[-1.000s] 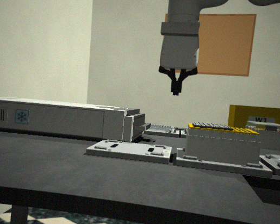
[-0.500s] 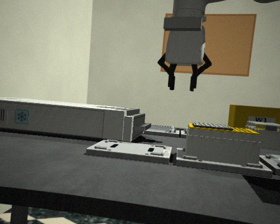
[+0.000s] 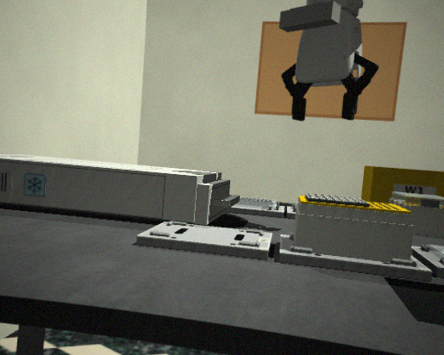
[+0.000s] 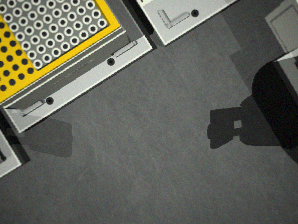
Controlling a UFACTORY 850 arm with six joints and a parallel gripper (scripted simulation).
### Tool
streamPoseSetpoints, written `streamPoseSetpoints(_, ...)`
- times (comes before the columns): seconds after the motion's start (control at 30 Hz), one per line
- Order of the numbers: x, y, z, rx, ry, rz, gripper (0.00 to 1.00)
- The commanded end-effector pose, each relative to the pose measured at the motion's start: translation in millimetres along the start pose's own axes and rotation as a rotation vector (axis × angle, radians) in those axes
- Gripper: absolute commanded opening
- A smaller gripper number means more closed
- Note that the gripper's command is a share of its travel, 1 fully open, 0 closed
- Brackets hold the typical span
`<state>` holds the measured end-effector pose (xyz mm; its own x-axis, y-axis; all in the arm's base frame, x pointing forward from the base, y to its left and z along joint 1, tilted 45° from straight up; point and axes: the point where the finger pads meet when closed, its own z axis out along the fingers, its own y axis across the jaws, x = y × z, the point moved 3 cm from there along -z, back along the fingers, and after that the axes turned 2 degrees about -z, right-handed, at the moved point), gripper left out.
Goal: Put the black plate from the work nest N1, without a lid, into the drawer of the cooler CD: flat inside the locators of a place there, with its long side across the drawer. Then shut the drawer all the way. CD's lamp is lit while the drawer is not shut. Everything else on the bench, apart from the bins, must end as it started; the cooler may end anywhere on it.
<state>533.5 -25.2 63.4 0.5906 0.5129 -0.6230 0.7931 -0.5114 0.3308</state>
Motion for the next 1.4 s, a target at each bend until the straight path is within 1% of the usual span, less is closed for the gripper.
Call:
streamPoseSetpoints(0.0,-10,-17,-14,-0.015,0.008,0.165,1.0)
streamPoseSetpoints(0.03,-12,-21,-17,-0.015,0.009,0.198,1.0)
streamPoseSetpoints(0.1,-12,-21,-17,-0.015,0.009,0.198,1.0)
streamPoseSetpoints(0.6,-45,-75,-57,-0.012,0.012,0.698,1.0)
streamPoseSetpoints(0.67,-45,-75,-57,-0.012,0.012,0.698,1.0)
streamPoseSetpoints(1.0,-45,-75,-57,-0.01,0.014,1.02,1.0)
streamPoseSetpoints(1.37,-45,-75,-57,-0.01,0.014,1.02,1.0)
